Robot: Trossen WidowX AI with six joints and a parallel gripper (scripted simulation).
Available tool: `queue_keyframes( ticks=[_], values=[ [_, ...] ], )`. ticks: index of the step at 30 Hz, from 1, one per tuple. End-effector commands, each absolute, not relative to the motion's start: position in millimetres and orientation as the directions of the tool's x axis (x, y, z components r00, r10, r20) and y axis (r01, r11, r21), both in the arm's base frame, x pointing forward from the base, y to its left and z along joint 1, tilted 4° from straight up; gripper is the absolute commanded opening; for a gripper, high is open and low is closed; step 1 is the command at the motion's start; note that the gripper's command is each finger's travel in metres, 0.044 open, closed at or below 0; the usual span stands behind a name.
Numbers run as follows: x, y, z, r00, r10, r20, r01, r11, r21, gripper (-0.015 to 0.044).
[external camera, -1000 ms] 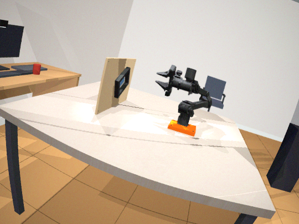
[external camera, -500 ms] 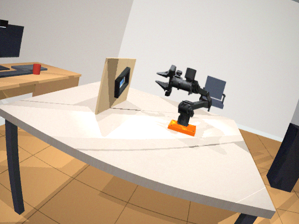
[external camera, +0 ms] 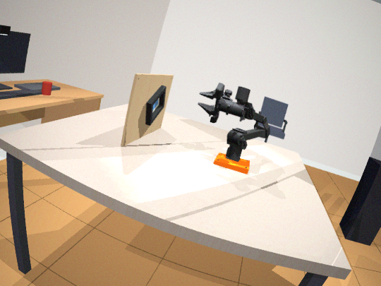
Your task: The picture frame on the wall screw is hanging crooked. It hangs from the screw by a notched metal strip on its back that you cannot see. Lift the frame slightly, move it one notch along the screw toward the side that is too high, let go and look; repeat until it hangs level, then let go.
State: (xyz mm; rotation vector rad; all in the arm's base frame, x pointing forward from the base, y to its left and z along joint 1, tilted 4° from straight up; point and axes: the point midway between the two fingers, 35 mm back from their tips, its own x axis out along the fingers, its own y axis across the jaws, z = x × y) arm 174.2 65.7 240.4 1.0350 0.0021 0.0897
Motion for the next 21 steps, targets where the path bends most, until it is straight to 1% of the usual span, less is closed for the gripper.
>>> queue_keyframes(
  ticks=[1,4,9,15,21],
  values=[
    [174,65,240,0.996,0.073,0.041,-0.072,0.503,0.861,0.026],
    [182,72,239,0.996,0.075,0.044,-0.076,0.507,0.859,0.026],
    [214,86,229,0.996,0.074,0.051,-0.081,0.505,0.859,0.026],
    [252,81,208,0.996,0.073,0.05,-0.08,0.502,0.861,0.026],
    [256,80,205,0.996,0.073,0.05,-0.08,0.502,0.861,0.026]
  ],
)
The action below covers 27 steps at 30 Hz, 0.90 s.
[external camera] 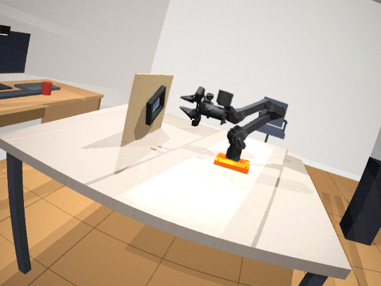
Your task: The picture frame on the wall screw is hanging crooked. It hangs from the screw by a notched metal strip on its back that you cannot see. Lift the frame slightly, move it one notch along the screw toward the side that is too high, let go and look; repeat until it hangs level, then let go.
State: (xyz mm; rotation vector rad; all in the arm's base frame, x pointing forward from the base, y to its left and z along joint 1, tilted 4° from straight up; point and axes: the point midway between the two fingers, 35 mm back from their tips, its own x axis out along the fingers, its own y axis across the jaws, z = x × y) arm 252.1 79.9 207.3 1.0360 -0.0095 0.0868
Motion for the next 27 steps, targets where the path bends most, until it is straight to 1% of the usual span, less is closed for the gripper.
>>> queue_keyframes(
  ticks=[1,13,17,24,27],
  values=[
    [256,79,205,0.996,0.073,0.05,-0.08,0.502,0.861,0.026],
    [261,79,207,0.996,0.073,0.05,-0.08,0.502,0.861,0.026],
    [281,83,212,0.996,0.073,0.052,-0.082,0.502,0.861,0.026],
    [330,84,211,0.996,0.073,0.056,-0.085,0.502,0.861,0.026],
    [335,84,210,0.996,0.073,0.056,-0.085,0.502,0.861,0.026]
  ],
)
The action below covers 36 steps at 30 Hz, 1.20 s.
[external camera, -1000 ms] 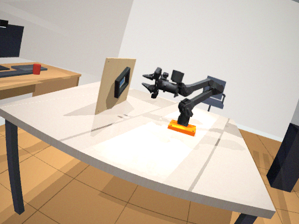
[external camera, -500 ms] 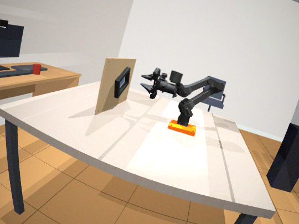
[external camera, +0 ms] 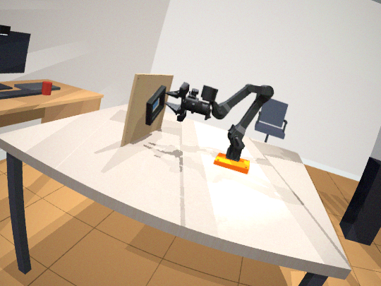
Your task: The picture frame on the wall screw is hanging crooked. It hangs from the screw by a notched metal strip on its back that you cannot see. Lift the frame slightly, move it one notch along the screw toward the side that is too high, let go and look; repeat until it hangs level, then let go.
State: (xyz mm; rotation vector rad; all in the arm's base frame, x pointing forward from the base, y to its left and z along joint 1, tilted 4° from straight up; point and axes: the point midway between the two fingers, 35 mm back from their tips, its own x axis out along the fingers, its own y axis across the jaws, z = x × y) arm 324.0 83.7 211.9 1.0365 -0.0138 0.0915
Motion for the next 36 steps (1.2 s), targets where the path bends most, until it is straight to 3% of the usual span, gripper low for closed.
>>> queue_keyframes(
  ticks=[1,36],
  values=[
    [335,84,210,0.996,0.073,0.056,-0.085,0.502,0.861,0.026],
    [358,86,212,0.996,0.073,0.058,-0.087,0.502,0.86,0.026]
  ],
)
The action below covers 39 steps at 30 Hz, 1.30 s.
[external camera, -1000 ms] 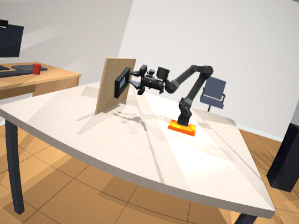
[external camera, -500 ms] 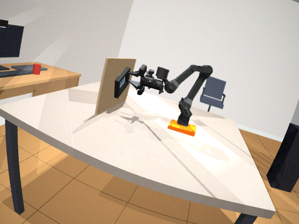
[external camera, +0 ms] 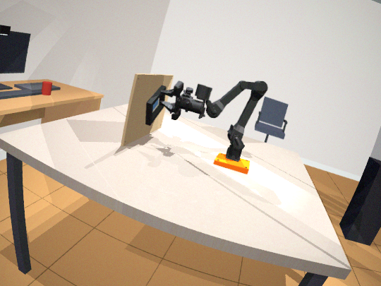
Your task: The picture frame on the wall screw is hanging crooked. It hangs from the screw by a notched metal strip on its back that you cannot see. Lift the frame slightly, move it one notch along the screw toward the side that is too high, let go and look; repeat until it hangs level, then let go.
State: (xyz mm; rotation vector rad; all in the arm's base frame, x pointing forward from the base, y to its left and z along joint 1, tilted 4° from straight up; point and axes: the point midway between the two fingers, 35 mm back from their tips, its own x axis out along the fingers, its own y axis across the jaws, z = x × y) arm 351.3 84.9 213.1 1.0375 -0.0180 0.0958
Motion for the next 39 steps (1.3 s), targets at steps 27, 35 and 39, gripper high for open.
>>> queue_keyframes(
  ticks=[27,35,39],
  values=[
    [375,87,213,0.996,0.073,0.059,-0.088,0.502,0.86,0.026],
    [375,87,213,0.996,0.073,0.059,-0.088,0.502,0.86,0.026],
    [375,87,213,0.996,0.073,0.059,-0.088,0.502,0.86,0.026]
  ],
)
